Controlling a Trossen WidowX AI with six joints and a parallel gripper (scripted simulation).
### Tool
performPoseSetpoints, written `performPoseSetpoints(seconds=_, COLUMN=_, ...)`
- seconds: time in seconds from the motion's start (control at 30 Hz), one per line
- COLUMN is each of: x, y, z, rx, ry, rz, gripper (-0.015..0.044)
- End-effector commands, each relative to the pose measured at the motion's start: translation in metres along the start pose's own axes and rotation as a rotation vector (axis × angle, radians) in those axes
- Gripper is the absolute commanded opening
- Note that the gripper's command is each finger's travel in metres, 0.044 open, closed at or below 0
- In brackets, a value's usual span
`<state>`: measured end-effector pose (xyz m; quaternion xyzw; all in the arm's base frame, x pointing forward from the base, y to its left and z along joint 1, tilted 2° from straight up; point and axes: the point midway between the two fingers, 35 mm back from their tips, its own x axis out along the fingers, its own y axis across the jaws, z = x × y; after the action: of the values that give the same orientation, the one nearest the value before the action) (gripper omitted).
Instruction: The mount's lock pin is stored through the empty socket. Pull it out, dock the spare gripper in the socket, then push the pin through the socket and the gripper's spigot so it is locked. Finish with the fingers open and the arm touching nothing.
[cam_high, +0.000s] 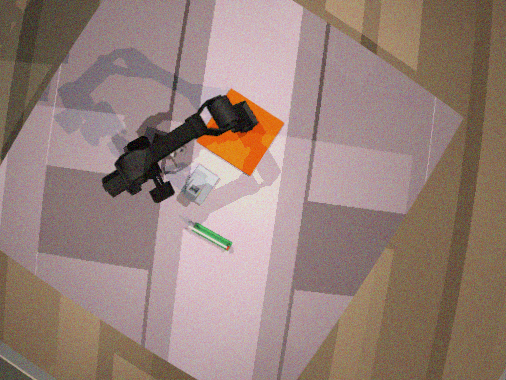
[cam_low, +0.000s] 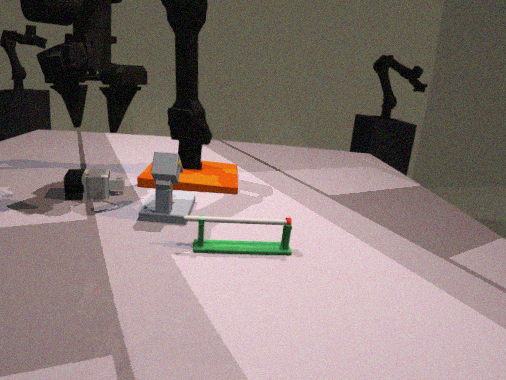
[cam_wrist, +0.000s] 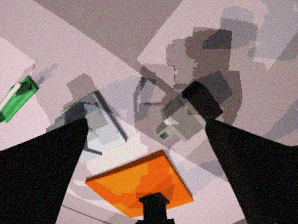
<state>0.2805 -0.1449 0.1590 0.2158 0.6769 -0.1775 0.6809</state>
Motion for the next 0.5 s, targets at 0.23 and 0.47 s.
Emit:
performPoseSetpoints(seconds=0.23, x=0.01, y=-0.074, z=-0.042, rx=0.784, ry=-0.019, rz=-0.033, gripper=0.044)
performPoseSetpoints(seconds=0.47, x=0.015, y=-0.074, z=-0.042, rx=0.784, ry=-0.019, rz=-0.033, gripper=0.044)
